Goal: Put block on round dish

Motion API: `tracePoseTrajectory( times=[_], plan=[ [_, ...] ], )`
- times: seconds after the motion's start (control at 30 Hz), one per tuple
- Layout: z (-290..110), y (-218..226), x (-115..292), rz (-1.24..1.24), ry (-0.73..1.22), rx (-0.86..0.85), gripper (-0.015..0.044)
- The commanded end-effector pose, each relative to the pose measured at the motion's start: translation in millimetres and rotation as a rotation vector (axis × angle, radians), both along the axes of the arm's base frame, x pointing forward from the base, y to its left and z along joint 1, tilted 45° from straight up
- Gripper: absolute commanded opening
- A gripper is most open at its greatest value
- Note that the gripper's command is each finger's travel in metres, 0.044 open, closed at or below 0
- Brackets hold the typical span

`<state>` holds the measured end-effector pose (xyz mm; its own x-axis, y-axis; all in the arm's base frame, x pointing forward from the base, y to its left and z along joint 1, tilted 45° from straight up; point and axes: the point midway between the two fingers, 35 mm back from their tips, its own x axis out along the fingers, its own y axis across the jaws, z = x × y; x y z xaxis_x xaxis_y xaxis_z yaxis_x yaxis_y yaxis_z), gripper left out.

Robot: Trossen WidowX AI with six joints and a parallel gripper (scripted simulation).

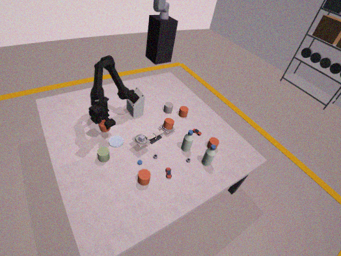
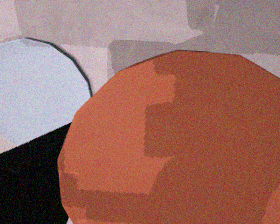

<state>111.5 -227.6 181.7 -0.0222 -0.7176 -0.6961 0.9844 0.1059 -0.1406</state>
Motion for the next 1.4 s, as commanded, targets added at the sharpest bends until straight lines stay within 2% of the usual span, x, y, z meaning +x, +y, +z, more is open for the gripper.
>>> tracePoseTrajectory(
  times=[0.0, 0.73, 1.27, 1.3, 1.37],
  plan=[
    [-12, -10, -2, 0.003, 0.007, 0.004, 0.0],
    [-39, -37, -4, 0.004, 0.008, 0.001, 0.0],
    [-31, -31, -3, -0.001, 0.005, 0.0, 0.042],
    [-25, -25, -2, 0.0, 0.005, 0.002, 0.044],
    [-5, -3, -1, 0.002, 0.006, 0.004, 0.044]
  ],
)
